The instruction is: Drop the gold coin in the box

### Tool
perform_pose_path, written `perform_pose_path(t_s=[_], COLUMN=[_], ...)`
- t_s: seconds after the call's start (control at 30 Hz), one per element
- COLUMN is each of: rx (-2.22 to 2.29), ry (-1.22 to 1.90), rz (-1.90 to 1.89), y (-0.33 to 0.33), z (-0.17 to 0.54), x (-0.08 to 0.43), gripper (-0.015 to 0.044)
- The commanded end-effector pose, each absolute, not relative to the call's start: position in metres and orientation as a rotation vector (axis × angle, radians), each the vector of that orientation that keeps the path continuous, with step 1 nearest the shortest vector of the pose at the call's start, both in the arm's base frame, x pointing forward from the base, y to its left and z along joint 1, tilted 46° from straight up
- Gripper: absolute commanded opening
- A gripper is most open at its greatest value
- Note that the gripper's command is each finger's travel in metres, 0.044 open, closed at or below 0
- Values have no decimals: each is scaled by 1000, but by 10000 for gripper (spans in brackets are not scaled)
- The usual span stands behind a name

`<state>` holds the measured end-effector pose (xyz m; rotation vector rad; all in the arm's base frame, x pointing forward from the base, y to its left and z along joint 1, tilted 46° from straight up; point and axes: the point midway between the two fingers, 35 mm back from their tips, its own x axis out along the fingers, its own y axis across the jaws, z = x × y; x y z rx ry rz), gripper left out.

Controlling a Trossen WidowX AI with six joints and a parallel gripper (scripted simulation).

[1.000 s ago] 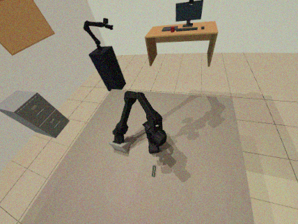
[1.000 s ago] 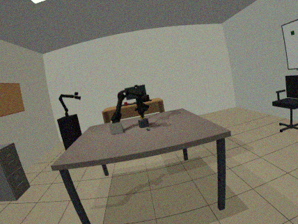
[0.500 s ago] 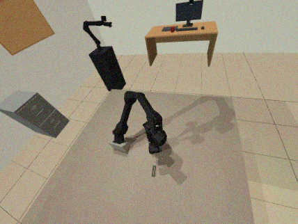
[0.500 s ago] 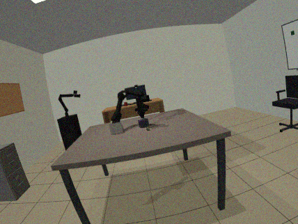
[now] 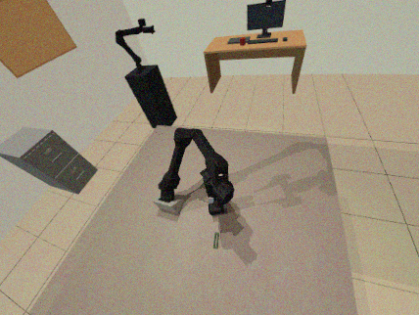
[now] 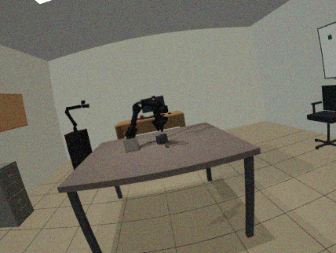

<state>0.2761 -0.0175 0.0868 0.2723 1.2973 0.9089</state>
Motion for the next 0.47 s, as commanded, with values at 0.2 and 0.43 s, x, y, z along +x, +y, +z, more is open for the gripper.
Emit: perform_pose_path(t_s=[0.2,0.43], rx=[274,274], ry=[1297,1297], rz=[911,911], y=[-48,-48], z=[119,119], x=[273,273], gripper=[440,440])
